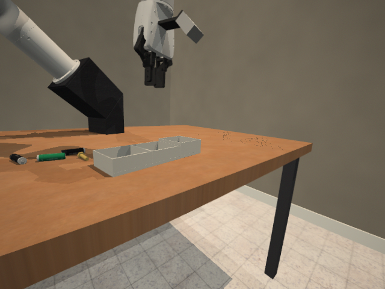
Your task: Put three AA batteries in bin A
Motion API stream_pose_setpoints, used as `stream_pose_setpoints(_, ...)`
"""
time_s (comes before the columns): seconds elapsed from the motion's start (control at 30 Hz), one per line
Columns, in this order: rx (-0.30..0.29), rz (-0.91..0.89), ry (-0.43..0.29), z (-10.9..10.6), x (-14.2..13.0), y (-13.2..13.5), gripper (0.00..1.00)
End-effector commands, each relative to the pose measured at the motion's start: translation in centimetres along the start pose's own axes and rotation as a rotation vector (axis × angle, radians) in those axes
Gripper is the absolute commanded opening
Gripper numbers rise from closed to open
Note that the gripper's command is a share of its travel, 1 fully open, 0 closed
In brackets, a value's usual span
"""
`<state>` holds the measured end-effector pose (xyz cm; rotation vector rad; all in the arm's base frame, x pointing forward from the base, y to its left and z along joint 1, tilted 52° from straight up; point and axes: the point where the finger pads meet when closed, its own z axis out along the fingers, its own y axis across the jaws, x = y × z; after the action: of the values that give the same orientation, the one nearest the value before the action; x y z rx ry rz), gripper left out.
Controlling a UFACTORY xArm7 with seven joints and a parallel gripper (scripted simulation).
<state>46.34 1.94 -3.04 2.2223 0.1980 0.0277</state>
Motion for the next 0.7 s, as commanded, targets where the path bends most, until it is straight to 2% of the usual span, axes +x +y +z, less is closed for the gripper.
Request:
stream_pose_setpoints(0.0,0.011,-0.009,0.026,1.3,-2.6,3.7,0.28)
stream_pose_setpoints(0.07,0.011,-0.009,0.026,1.3,-2.6,3.7,0.28)
stream_pose_setpoints(0.57,0.01,-0.009,0.025,5.7,-9.9,12.8,0.28)
stream_pose_setpoints(0.67,0.01,-0.009,0.025,6.1,-10.6,13.6,0.28)
